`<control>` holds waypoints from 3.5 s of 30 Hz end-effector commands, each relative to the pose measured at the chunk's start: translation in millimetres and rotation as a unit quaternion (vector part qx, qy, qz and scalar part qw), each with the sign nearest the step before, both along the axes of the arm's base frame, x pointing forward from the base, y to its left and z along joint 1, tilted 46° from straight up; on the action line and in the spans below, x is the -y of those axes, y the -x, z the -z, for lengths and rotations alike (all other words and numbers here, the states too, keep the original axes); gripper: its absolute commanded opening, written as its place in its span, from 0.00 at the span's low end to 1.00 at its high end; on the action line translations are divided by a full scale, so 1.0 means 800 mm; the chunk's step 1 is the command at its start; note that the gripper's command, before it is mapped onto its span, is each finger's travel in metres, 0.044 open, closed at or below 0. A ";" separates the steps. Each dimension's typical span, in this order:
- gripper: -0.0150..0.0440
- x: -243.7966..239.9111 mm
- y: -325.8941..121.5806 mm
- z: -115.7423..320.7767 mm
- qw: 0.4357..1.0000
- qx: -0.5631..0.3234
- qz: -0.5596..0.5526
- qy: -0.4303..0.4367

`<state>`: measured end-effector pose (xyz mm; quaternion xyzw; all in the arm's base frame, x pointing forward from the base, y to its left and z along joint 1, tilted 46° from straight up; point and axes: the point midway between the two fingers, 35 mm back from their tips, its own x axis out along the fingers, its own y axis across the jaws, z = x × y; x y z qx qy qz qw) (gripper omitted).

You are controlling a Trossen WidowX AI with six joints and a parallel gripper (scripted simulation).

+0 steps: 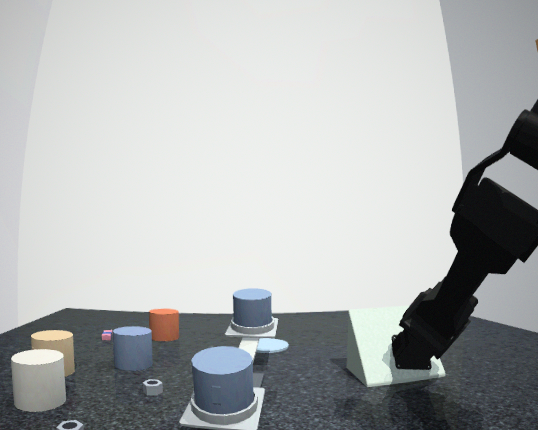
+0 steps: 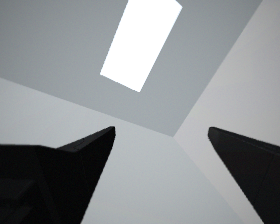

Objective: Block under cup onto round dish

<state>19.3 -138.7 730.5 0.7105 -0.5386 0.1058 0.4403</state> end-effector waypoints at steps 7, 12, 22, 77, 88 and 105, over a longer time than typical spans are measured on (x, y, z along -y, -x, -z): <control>1.00 0.036 0.024 0.017 0.992 0.088 -0.063 -0.065; 1.00 0.057 0.034 0.029 0.980 0.138 -0.098 -0.105; 1.00 0.107 0.050 0.066 0.934 0.242 -0.167 -0.203; 1.00 0.270 -0.055 0.383 0.344 0.622 -0.259 -0.654; 1.00 0.257 -0.097 0.454 0.194 0.649 -0.202 -0.707; 1.00 0.207 -0.158 0.557 -0.045 0.668 -0.060 -0.740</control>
